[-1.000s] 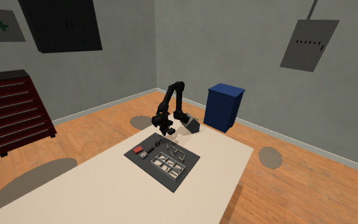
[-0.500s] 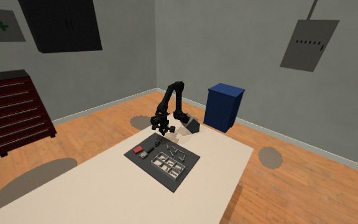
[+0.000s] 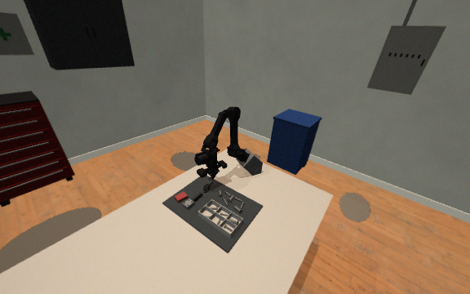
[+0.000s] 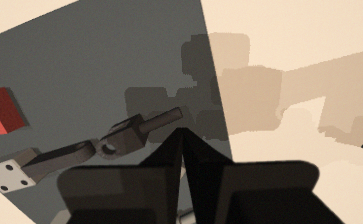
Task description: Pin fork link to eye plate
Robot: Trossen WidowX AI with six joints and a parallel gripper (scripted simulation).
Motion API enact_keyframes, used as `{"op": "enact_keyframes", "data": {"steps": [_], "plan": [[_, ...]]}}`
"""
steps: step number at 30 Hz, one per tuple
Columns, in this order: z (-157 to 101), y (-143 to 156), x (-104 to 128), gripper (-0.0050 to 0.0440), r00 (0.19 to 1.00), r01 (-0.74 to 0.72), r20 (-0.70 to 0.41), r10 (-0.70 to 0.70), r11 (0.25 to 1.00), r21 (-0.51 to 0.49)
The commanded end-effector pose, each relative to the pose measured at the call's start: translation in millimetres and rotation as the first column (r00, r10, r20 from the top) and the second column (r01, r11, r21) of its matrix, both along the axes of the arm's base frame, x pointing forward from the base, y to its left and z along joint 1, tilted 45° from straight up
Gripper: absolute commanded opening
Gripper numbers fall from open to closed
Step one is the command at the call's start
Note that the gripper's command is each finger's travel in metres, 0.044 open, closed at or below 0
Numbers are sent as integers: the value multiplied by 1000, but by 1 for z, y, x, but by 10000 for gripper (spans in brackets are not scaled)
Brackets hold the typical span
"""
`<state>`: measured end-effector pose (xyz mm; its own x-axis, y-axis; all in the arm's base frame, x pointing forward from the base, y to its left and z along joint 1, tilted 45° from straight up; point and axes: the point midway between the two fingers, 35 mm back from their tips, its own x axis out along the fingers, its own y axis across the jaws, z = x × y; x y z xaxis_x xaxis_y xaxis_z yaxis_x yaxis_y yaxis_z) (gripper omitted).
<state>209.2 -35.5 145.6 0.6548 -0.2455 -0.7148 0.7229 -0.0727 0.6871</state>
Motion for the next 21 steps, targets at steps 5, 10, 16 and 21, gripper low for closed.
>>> {"op": "enact_keyframes", "data": {"steps": [5, 10, 16, 21], "plan": [[6, -1, 4, 0, 957, -285, -123, 262, 929, -237], [7, -1, 6, 0, 890, -453, -230, 393, 818, -355], [10, -2, 10, 0, 744, -668, -410, 527, 575, -473], [15, -4, 16, 0, 594, -797, -566, 572, 325, -508]]}}
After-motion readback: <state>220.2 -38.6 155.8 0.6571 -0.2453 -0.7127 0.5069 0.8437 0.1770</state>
